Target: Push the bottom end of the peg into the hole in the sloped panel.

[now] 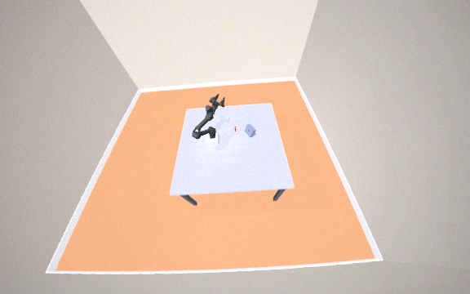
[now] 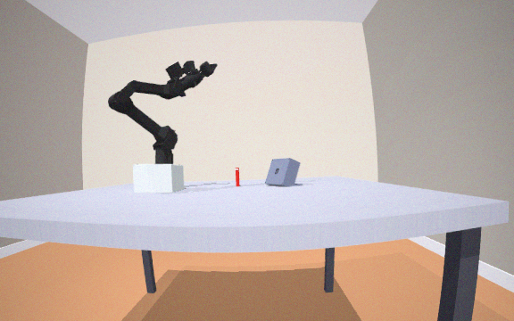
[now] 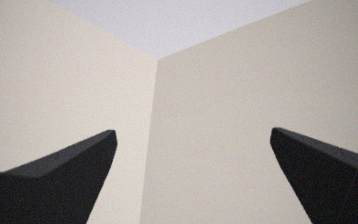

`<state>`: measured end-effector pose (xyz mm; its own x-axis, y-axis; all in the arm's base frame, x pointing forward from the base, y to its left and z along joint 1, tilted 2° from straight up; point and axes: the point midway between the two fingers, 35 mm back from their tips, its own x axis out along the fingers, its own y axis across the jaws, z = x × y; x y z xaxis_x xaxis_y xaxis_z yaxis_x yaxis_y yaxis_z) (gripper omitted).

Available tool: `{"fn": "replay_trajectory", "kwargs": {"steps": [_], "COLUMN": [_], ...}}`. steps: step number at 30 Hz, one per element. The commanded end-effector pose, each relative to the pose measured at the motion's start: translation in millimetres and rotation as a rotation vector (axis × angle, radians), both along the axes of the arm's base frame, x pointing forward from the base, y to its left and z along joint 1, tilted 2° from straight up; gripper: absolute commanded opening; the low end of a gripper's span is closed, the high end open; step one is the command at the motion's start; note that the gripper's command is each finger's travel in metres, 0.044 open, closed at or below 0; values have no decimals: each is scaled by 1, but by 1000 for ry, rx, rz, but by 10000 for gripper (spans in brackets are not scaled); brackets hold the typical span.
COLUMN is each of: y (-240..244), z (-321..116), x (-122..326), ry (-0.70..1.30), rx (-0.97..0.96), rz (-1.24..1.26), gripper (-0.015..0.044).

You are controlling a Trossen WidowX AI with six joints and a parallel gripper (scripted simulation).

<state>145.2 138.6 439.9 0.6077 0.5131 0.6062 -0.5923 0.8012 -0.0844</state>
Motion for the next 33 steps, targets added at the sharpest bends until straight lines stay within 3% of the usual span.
{"fn": "replay_trajectory", "kwargs": {"steps": [1, 33], "y": [14, 66], "z": [-11, -121], "x": [15, 117], "ry": [7, 65], "rx": [-126, -1047], "rz": [-56, -300], "gripper": [440, 440]}}
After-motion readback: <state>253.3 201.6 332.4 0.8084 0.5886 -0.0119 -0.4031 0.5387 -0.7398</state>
